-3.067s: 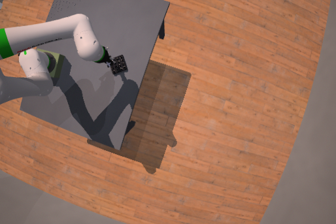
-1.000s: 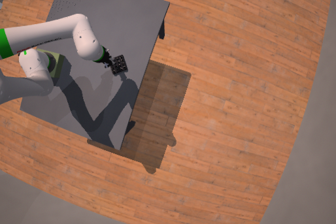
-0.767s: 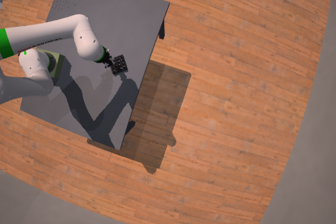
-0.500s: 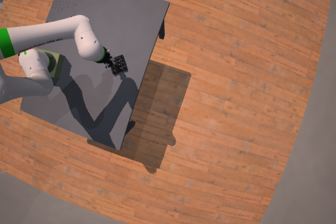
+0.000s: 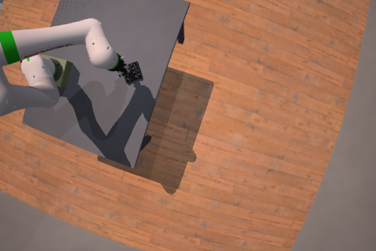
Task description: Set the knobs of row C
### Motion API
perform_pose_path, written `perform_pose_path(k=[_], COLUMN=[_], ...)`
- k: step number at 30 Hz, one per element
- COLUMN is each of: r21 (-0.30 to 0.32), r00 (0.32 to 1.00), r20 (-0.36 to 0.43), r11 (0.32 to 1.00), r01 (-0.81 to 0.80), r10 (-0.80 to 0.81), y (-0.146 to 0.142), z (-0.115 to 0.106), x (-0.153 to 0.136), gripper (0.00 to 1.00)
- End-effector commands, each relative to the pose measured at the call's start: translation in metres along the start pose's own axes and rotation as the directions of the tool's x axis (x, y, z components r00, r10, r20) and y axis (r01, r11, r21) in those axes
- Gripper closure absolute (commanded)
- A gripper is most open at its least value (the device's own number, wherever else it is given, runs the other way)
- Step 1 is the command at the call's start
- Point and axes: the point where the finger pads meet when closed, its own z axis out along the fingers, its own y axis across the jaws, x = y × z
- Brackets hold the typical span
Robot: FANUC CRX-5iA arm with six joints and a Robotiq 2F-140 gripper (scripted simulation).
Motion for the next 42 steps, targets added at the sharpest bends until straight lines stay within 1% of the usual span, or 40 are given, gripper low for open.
perform_pose_path(k=[1,15,42], r21=[0.000,0.000,0.000], r00=[1.000,1.000,1.000], r20=[0.000,0.000,0.000], r11=[1.000,1.000,1.000], r01=[0.000,0.000,0.000], r10=[0.000,0.000,0.000], y=[0.0000,0.0000,0.0000], z=[0.0029,0.0089,0.0091], x=[-0.0002,-0.0002,-0.0002], gripper=[0.88,0.88,0.88])
